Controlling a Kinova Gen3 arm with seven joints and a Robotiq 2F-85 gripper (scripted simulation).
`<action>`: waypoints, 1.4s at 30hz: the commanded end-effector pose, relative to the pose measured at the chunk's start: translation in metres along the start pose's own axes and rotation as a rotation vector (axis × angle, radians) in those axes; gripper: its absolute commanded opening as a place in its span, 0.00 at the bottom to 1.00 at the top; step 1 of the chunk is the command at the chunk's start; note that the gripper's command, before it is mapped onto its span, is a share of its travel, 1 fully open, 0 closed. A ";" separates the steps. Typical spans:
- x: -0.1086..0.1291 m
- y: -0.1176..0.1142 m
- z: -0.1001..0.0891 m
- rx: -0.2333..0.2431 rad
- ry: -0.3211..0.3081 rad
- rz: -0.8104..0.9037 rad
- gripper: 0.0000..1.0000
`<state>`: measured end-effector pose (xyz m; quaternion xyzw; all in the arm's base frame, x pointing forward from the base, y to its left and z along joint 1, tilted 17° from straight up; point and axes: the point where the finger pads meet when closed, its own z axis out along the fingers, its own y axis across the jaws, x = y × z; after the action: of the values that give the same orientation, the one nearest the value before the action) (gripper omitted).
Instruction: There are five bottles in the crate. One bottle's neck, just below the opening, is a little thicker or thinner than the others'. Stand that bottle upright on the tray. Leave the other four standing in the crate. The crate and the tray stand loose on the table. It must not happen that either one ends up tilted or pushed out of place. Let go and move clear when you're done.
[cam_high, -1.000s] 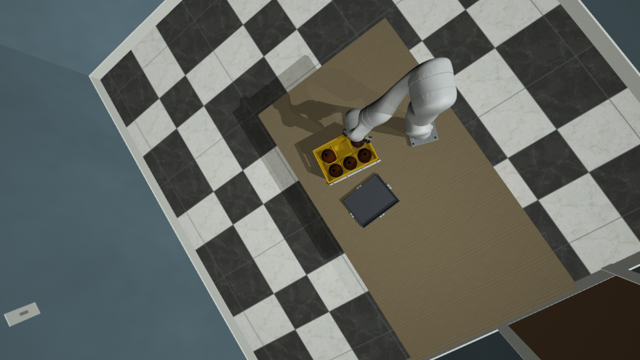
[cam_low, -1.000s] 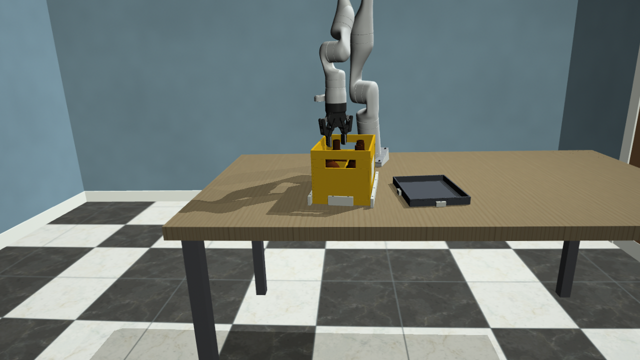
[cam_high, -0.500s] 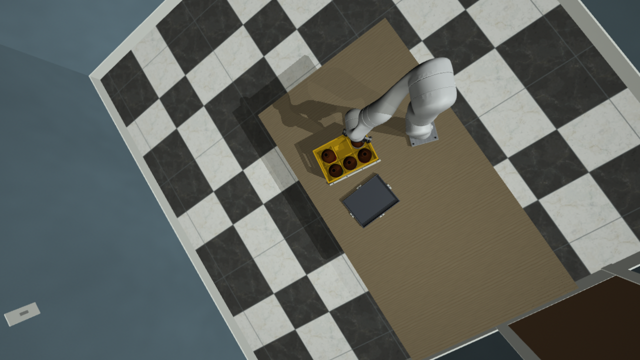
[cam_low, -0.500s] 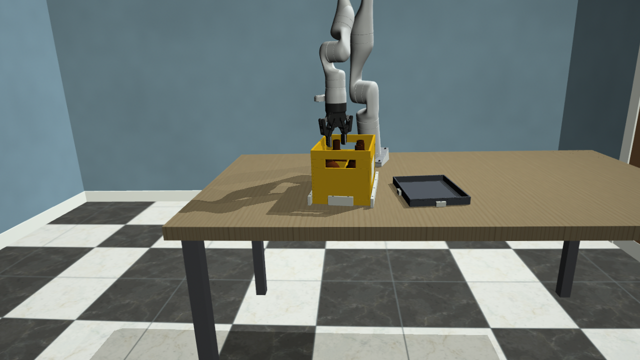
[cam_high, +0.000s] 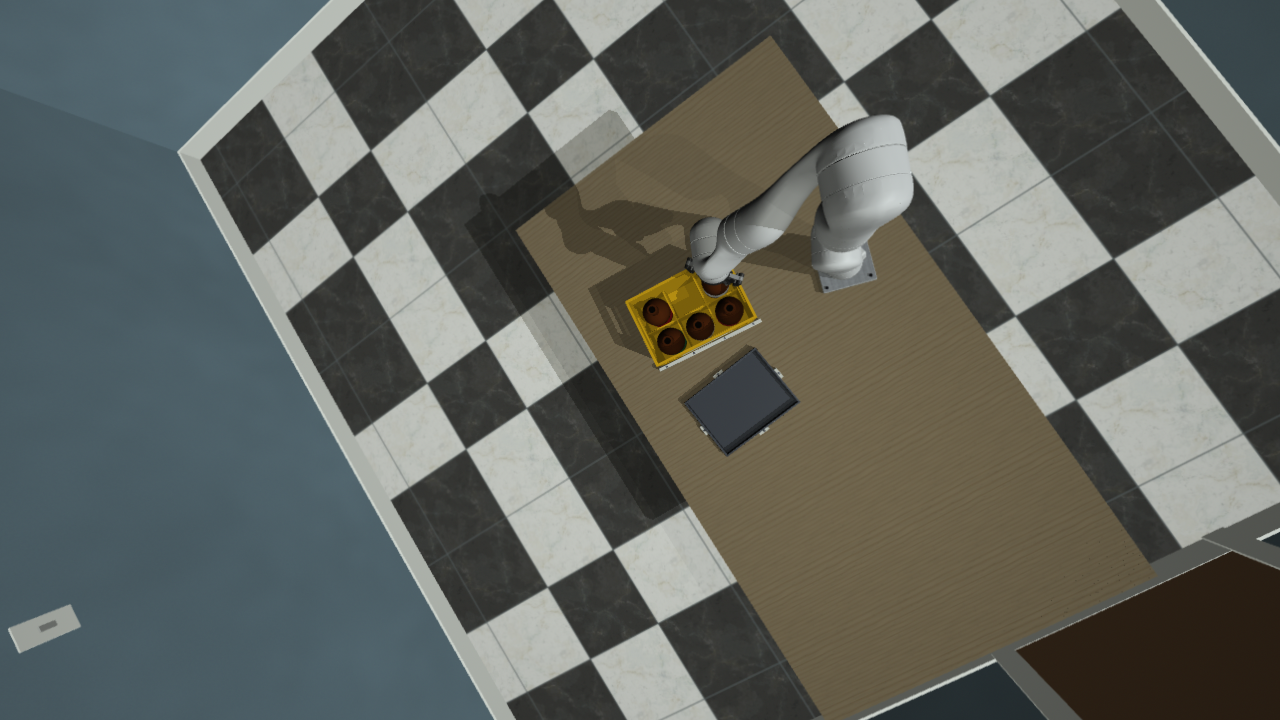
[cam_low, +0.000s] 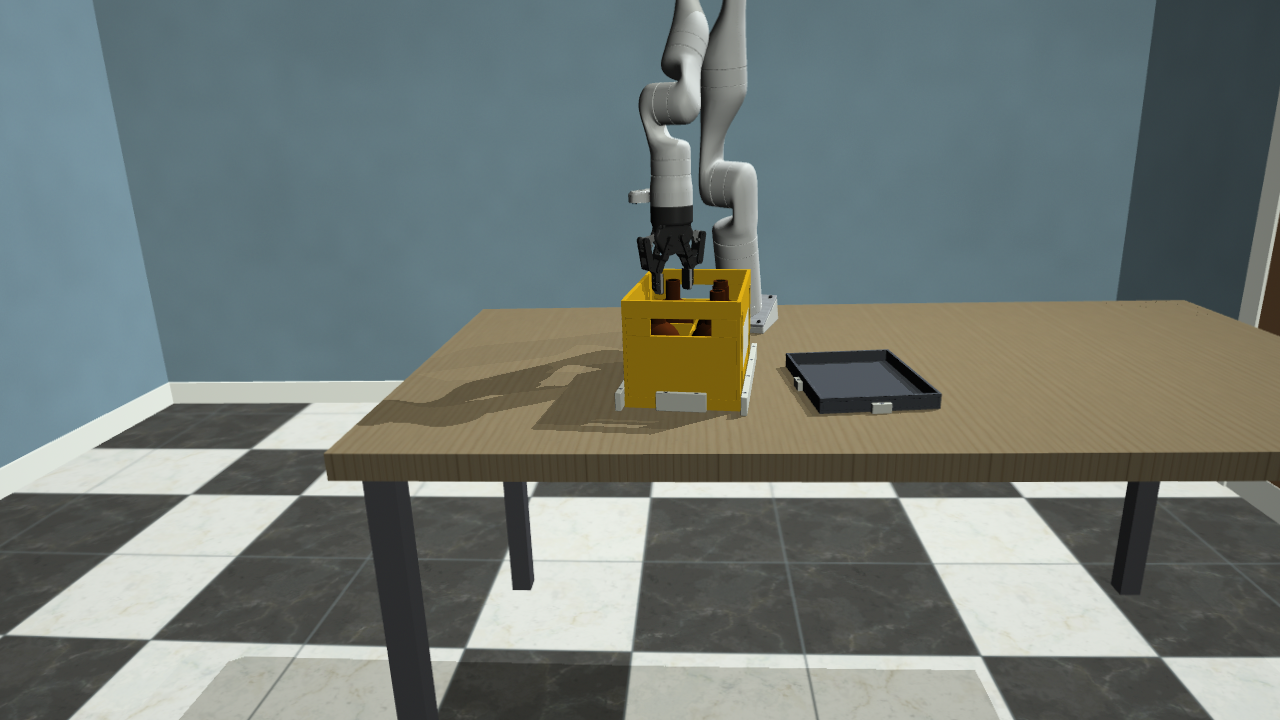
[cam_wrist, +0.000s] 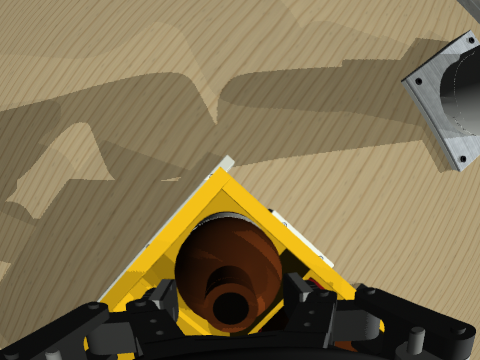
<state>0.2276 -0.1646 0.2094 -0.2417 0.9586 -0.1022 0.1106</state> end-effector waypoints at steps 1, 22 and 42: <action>0.000 0.000 0.000 0.001 0.000 0.000 0.64; 0.000 0.000 0.000 0.001 0.000 0.000 0.00; 0.000 0.000 0.000 0.001 0.000 0.000 0.00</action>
<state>0.2275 -0.1647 0.2098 -0.2416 0.9585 -0.1026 0.1108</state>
